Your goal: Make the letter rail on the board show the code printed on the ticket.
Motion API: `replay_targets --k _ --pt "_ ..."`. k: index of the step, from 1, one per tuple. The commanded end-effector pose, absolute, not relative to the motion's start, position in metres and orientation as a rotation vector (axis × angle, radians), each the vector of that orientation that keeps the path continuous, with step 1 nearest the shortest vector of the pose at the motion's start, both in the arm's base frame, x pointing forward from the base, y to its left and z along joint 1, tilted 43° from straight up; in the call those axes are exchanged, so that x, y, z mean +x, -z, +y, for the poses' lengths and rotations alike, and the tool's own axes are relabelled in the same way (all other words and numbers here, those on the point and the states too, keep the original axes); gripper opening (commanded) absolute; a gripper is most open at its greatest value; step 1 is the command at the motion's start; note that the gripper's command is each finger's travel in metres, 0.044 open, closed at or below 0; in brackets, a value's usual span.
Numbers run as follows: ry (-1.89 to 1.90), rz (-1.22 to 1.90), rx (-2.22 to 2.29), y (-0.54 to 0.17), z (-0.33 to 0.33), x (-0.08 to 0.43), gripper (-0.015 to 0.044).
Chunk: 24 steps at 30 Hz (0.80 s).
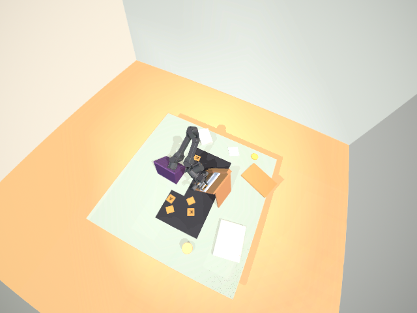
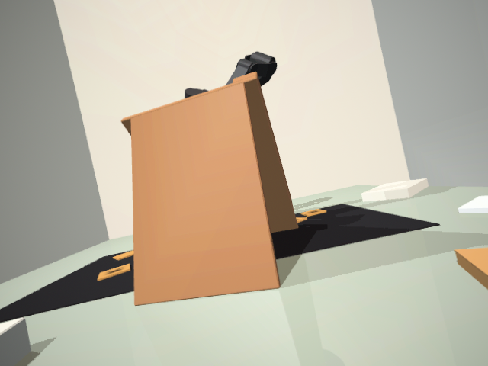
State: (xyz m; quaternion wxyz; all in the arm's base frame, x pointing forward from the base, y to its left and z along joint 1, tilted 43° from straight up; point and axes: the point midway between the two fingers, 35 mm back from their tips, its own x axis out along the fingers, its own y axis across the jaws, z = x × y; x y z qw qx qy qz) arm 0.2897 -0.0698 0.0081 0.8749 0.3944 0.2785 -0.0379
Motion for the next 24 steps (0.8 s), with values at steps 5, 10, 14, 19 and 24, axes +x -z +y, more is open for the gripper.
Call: replay_targets --k 5,10,14,19,24 --pt "0.084 0.580 0.826 -0.0107 -0.0681 0.2904 0.0000" --pt "0.084 0.580 0.826 -0.0123 -0.0666 0.2911 0.0000" --pt "0.084 0.580 0.826 -0.0135 -0.0654 0.2916 0.0000" --pt "0.084 0.580 0.826 -0.0151 -0.0638 0.2923 0.0000" --pt "0.084 0.580 0.826 -0.0167 -0.0622 0.2930 0.0000"
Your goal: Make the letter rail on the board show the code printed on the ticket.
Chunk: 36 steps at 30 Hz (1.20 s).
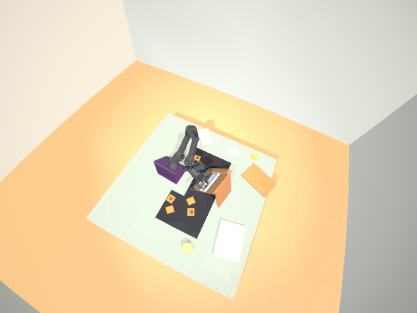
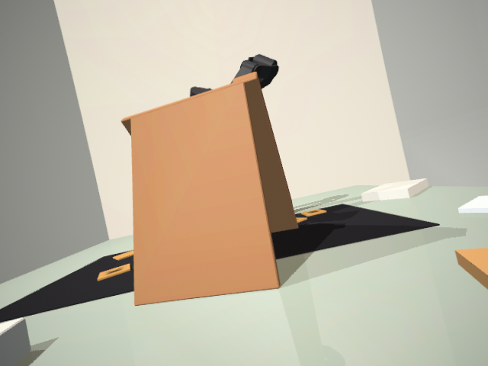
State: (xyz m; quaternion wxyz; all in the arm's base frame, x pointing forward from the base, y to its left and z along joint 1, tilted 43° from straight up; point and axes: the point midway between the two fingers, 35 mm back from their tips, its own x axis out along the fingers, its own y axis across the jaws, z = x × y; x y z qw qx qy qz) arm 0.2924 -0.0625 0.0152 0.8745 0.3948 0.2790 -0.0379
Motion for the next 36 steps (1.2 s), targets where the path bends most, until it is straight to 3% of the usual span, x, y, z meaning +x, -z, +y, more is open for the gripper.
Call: replay_targets --k 1,36 --pt "0.084 0.580 0.826 -0.017 -0.062 0.293 0.0000" --pt "0.083 0.580 0.827 -0.029 -0.051 0.299 0.0000"
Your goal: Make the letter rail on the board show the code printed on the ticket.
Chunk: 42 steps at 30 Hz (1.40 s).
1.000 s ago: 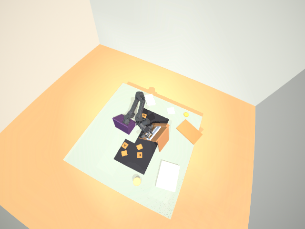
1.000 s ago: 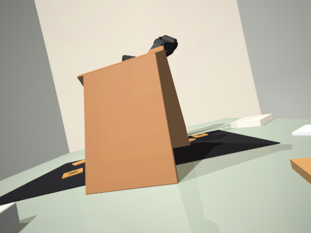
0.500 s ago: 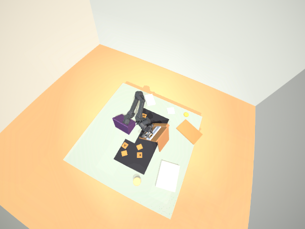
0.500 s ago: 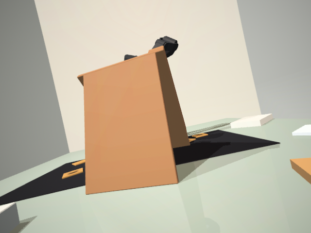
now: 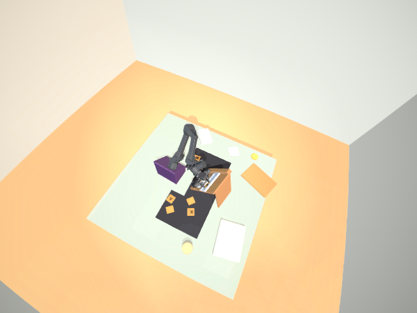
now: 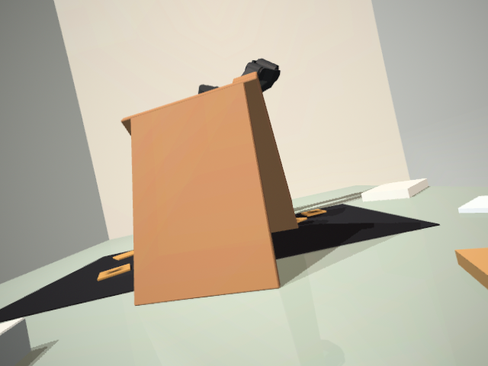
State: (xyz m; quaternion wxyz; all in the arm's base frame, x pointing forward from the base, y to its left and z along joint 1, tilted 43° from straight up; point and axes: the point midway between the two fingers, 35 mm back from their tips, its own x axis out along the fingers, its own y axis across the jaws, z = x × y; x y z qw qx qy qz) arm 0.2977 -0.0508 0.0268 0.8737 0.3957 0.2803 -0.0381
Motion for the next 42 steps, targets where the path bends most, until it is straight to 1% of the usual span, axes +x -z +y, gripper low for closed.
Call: replay_targets --k 1,42 --pt "0.083 0.580 0.827 -0.030 -0.051 0.300 0.0000" --pt "0.083 0.579 0.828 -0.045 -0.035 0.306 0.0000"
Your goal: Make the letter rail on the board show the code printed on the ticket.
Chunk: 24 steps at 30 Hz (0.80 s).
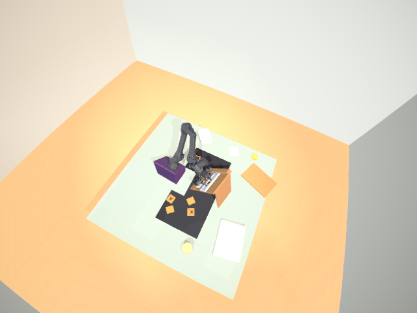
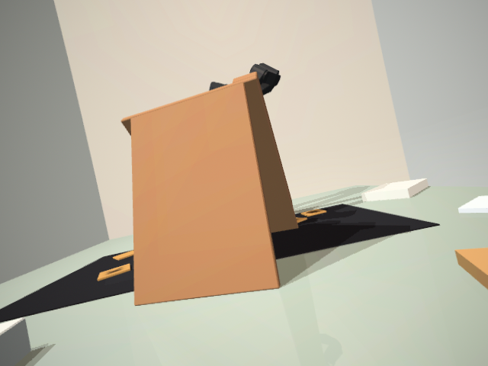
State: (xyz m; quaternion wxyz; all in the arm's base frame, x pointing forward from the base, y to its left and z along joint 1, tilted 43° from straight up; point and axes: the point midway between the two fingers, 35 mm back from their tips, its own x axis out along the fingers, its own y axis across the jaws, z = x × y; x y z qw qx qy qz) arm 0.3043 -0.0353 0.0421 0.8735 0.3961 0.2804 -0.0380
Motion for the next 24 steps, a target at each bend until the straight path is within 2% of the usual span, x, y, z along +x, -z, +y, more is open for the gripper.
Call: replay_targets --k 1,24 --pt "0.083 0.579 0.828 -0.0454 -0.0347 0.3062 0.0000" --pt "0.082 0.579 0.829 -0.0552 -0.0254 0.3105 0.0000"
